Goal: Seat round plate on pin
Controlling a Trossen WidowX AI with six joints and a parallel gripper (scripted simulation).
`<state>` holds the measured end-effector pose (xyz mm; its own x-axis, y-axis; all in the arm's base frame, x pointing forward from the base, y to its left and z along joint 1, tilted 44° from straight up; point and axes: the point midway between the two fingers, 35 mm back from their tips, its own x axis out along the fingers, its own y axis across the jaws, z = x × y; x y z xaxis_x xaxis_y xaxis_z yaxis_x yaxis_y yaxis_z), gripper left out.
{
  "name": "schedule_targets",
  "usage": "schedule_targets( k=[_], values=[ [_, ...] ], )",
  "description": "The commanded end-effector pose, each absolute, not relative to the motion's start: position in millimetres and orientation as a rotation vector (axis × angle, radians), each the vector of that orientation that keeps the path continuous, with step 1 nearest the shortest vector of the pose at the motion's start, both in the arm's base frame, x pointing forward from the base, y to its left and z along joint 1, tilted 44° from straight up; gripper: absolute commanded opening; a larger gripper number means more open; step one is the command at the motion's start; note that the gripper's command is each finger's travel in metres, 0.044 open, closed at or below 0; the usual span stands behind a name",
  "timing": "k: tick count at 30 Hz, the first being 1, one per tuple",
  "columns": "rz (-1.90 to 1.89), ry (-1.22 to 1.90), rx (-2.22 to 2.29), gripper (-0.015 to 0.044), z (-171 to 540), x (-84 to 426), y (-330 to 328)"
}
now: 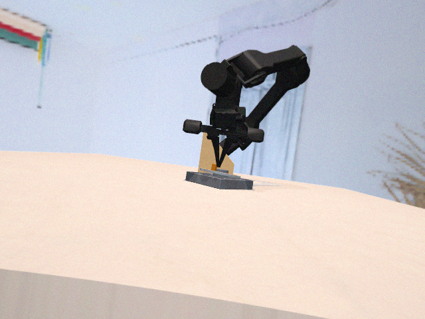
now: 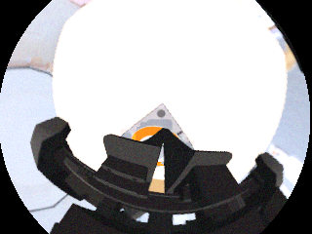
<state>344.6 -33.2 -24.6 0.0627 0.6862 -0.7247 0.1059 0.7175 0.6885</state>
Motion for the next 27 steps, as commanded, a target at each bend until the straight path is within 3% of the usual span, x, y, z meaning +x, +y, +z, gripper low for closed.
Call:
schedule_targets(
  k=[1, 19, 27],
  values=[
    [0.494, 1.477, 0.693, 0.0000, -31.5, 341.3, -37.3],
    [0.494, 1.477, 0.692, 0.0000, -42.0, 334.4, -45.9],
    [0.492, 1.478, 0.691, 0.0000, -9.5, 331.1, -73.3]
  ],
)
